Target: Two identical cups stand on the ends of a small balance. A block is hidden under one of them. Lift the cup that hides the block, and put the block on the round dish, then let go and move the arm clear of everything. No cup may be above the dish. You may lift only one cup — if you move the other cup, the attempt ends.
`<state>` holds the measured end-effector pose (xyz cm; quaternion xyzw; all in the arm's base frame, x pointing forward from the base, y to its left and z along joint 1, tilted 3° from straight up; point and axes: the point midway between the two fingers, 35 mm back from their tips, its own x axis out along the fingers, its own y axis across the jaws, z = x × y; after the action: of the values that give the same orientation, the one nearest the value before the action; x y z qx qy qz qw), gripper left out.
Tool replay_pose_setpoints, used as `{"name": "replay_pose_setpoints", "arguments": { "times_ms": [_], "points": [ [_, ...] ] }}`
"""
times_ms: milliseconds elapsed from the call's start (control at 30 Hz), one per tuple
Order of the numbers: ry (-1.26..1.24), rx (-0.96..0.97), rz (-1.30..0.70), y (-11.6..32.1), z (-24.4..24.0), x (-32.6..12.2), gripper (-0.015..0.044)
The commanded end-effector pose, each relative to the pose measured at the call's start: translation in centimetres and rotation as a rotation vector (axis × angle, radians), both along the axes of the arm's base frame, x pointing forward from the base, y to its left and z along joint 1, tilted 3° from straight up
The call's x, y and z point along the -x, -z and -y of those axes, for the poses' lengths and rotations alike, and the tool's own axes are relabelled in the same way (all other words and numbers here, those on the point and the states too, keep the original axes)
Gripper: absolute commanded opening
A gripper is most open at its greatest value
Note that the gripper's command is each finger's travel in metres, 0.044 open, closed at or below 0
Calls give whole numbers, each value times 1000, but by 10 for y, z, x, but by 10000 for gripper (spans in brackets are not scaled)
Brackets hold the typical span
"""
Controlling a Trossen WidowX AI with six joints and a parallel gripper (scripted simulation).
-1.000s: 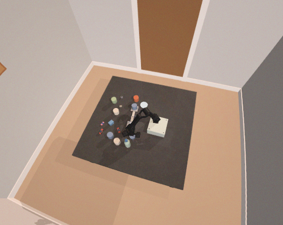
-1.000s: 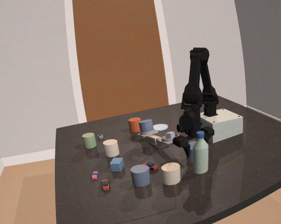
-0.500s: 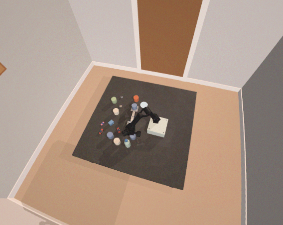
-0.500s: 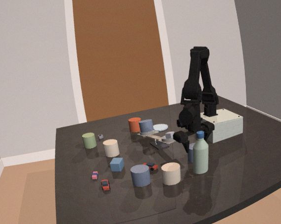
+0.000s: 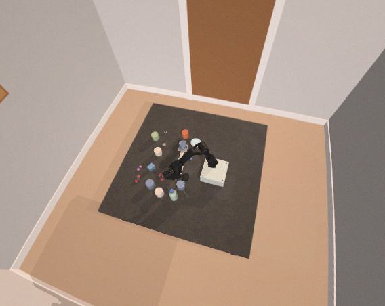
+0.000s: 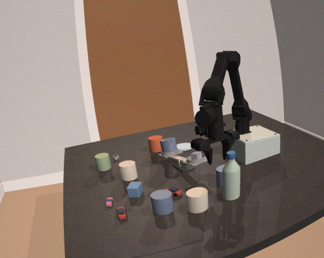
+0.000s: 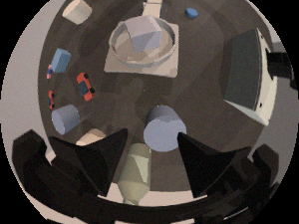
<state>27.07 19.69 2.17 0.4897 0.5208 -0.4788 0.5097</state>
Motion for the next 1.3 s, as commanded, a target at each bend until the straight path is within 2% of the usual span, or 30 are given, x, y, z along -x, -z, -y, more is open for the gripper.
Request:
{"name": "replay_pose_setpoints", "arguments": {
  "times_ms": [0, 367, 700, 1267],
  "points": [
    [-73, 6, 13, -11, 22, -14, 260],
    [-404, 23, -21, -40, 114, -32, 260],
    [-409, 23, -21, -40, 115, -32, 260],
    [-409, 23, -21, -13, 115, -31, 260]
  ]
}}
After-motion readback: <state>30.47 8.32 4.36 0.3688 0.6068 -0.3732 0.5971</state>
